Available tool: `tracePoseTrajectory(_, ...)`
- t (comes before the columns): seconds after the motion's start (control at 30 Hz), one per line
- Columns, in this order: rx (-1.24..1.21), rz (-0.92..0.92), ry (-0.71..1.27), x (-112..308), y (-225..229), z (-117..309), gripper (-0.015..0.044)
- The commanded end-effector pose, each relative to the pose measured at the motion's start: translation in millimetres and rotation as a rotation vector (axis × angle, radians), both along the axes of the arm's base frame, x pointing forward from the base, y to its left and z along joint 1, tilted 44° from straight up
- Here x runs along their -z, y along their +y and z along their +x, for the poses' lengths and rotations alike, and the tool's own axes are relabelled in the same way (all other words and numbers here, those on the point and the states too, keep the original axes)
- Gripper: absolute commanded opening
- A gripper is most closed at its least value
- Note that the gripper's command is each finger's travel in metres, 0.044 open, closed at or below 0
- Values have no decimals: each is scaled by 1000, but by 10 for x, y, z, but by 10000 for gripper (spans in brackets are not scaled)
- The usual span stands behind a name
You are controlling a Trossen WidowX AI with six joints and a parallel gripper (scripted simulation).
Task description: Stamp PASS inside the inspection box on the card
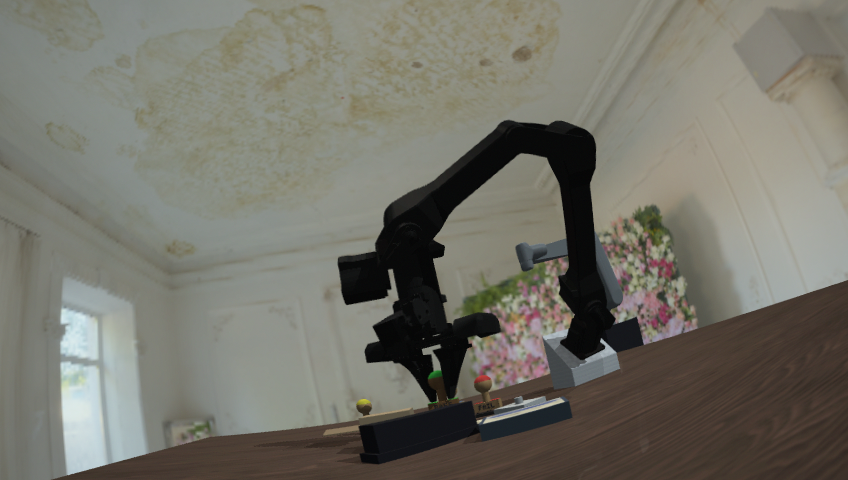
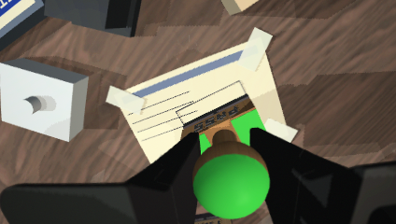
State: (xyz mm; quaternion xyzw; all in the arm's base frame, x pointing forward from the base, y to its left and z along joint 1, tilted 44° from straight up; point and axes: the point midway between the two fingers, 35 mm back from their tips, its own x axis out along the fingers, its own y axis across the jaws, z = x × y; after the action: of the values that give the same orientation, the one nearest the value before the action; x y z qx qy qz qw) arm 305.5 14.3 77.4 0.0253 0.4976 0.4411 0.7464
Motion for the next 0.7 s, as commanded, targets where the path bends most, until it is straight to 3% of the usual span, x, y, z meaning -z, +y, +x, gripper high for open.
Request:
tracePoseTrajectory(0.0,3,5,6,31,33,-12,0)
tracePoseTrajectory(0.67,3,8,5,117,124,-11,0)
